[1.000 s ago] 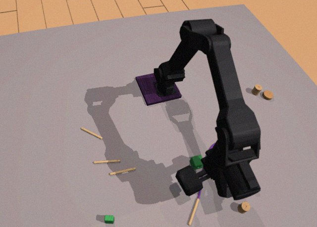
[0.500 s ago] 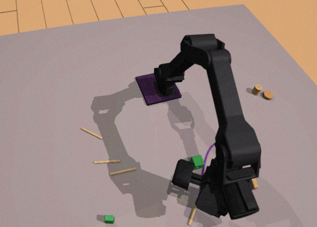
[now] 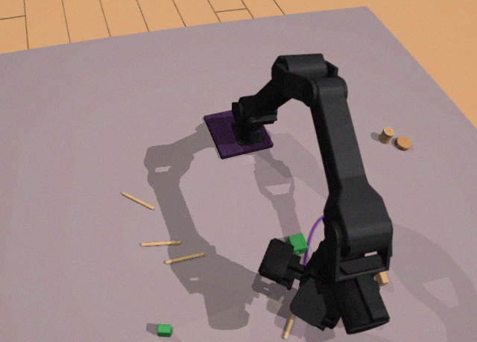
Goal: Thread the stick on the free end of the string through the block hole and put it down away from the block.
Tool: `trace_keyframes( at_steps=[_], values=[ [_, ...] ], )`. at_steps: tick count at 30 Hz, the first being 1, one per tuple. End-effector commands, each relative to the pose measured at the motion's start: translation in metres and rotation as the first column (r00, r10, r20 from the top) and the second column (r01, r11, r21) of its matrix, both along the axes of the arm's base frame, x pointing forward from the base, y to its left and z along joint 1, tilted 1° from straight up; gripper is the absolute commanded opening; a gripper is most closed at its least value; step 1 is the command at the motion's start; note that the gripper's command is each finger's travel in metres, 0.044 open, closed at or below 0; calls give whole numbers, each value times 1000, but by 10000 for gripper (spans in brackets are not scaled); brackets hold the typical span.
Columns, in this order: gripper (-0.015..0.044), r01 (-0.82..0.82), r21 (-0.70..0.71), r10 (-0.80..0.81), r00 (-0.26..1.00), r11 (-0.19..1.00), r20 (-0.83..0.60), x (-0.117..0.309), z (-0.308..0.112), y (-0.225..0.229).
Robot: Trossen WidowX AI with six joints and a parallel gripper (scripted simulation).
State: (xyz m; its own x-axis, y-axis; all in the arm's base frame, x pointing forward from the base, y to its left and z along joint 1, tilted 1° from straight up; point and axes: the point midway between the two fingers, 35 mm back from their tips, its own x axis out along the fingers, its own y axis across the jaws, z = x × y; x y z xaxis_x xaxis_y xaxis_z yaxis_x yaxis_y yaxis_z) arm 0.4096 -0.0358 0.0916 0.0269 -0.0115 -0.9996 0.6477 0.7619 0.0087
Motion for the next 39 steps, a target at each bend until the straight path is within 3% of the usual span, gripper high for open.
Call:
trace_keyframes(
  at_steps=[1,4,39],
  values=[
    [177,7,-4,-7,1000,1000,-2,0,0,-1],
    [124,7,-4,-7,1000,1000,-2,0,0,-1],
    [124,7,-4,-7,1000,1000,-2,2,-38,-1]
  ],
)
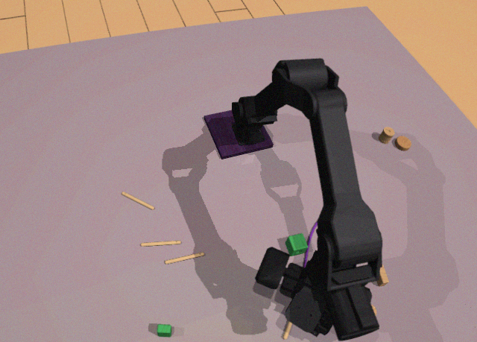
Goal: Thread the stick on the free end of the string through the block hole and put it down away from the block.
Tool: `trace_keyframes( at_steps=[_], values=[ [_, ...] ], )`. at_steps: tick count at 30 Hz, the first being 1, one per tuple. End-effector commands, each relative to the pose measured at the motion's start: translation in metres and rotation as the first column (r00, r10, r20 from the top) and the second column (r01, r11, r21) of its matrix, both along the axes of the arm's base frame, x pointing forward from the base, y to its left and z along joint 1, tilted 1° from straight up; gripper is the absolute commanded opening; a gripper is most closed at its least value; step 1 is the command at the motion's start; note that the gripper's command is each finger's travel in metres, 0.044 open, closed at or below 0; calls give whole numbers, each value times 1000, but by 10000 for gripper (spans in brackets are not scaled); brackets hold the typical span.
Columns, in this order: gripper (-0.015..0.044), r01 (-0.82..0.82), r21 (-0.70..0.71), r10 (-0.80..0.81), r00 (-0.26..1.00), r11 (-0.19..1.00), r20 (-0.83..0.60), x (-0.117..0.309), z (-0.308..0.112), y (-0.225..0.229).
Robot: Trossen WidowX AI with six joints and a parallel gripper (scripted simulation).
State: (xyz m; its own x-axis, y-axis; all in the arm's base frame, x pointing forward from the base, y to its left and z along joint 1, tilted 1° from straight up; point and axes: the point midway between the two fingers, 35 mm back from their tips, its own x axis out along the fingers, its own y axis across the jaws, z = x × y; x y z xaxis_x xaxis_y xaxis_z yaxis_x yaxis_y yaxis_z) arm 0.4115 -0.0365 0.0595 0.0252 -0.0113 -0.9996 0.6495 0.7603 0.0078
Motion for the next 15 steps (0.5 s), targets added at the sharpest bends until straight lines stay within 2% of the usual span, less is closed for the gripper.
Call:
trace_keyframes(
  at_steps=[1,15],
  values=[
    [124,5,-4,-5,1000,1000,-1,0,-8,-1],
    [124,5,-4,-5,1000,1000,-1,-1,-28,-1]
  ],
)
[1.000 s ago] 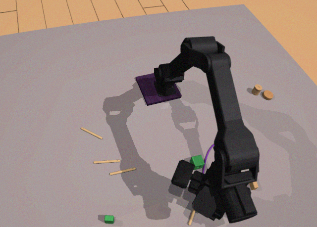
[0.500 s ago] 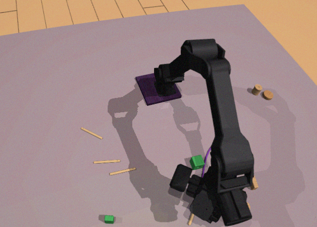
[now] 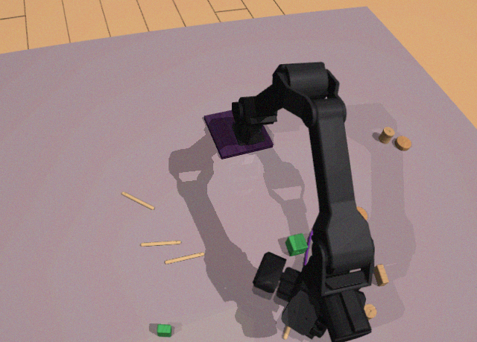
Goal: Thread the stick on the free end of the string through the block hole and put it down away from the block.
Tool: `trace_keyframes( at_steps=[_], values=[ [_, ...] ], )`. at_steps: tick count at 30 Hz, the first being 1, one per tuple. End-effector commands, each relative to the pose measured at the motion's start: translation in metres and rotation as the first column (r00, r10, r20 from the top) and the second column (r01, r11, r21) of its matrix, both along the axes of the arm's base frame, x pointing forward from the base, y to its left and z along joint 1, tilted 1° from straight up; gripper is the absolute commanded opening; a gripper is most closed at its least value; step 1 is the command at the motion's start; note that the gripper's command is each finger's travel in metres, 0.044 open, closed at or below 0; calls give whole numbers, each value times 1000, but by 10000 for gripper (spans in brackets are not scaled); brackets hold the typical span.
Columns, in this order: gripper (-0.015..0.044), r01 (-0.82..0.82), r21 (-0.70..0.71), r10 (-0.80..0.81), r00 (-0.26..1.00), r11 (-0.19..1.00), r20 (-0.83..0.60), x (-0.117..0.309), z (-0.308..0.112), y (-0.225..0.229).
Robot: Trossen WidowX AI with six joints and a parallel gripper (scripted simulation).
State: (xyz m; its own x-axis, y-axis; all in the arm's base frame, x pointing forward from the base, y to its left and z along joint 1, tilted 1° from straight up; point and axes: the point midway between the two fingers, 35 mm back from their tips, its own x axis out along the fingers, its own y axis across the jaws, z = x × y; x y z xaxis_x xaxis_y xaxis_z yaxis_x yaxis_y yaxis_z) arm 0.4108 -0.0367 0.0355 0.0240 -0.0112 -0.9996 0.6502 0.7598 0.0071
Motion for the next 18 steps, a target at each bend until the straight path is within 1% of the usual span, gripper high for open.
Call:
trace_keyframes(
  at_steps=[1,3,7,8,18],
  values=[
    [124,4,-5,-4,1000,1000,0,0,-4,-1],
    [124,4,-5,-4,1000,1000,0,0,-4,-1],
    [19,0,0,0,1000,1000,-1,0,-2,0],
    [0,0,0,0,1000,1000,-1,0,-2,0],
    [0,0,0,0,1000,1000,-1,0,0,0]
  ],
)
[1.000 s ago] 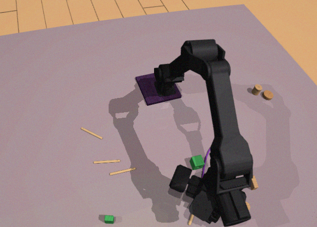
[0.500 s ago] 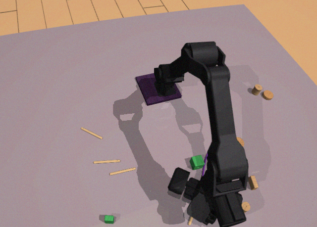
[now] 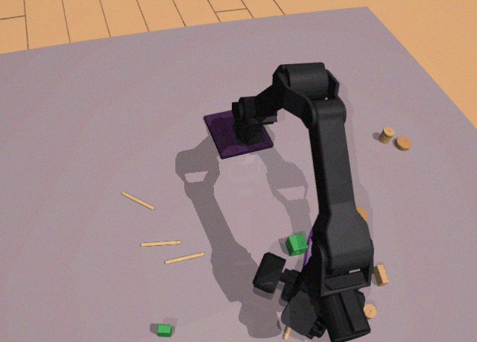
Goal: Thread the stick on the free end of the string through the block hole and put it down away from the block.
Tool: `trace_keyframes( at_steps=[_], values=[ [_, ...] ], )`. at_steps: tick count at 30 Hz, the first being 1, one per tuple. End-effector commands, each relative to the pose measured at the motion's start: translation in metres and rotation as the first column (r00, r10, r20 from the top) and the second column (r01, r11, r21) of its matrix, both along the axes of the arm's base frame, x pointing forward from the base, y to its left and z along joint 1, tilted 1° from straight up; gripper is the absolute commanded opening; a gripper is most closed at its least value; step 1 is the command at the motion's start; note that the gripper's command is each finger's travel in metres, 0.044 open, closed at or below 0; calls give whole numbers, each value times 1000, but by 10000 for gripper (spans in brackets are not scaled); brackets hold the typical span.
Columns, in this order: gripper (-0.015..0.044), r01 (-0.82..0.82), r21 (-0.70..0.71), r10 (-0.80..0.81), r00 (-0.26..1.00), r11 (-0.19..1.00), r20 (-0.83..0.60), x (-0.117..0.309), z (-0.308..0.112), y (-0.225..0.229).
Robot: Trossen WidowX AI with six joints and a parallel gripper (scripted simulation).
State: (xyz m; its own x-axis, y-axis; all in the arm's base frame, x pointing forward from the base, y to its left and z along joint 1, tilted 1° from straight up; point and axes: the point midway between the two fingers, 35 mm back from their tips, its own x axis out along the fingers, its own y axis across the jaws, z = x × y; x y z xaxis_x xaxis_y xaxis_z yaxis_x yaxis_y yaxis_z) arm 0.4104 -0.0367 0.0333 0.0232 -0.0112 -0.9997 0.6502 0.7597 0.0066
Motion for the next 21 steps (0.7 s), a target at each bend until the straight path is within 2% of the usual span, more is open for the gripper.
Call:
trace_keyframes(
  at_steps=[1,21],
  values=[
    [0,0,0,0,1000,1000,-1,0,3,0],
    [0,0,0,0,1000,1000,0,1,29,0]
  ],
)
